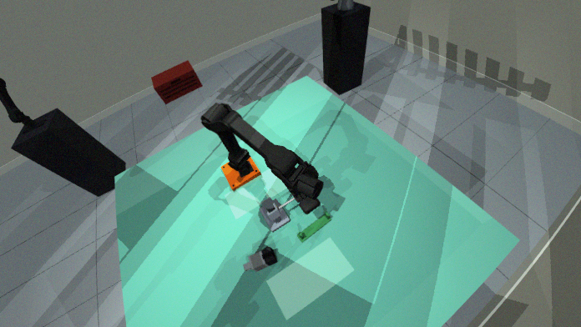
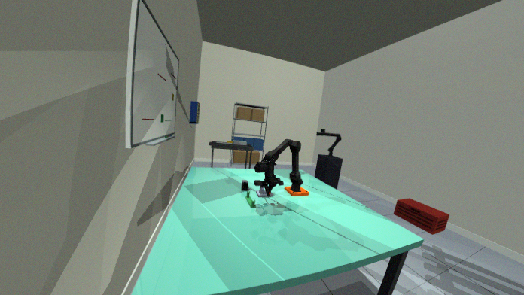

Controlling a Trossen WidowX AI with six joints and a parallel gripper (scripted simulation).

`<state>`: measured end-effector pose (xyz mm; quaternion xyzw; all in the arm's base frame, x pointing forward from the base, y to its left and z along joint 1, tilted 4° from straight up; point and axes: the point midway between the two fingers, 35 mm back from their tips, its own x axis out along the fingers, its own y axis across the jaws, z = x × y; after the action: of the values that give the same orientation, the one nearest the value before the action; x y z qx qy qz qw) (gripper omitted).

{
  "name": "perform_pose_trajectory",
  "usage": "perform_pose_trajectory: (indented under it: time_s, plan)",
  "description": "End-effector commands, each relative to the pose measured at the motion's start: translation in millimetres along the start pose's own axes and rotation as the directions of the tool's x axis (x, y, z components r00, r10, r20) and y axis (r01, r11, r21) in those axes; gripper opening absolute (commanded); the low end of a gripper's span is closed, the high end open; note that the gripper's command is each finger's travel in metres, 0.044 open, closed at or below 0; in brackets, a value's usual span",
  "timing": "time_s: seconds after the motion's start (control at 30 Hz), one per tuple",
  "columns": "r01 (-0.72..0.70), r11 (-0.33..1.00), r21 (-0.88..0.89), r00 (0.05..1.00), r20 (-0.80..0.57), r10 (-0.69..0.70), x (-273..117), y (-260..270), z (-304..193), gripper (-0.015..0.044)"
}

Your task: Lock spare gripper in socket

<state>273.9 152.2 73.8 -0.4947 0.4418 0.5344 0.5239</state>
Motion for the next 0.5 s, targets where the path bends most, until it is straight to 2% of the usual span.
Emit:
perform_pose_trajectory:
  time_s: [0.0, 0.47]
  plan:
    - [0.001, 1.000, 0.001, 1.000, -0.001, -0.001, -0.1, -0.6, 3.8, 0.0000]
    - [-0.003, 1.000, 0.001, 1.000, -0.004, 0.003, 1.2, -0.8, 13.8, 0.0000]
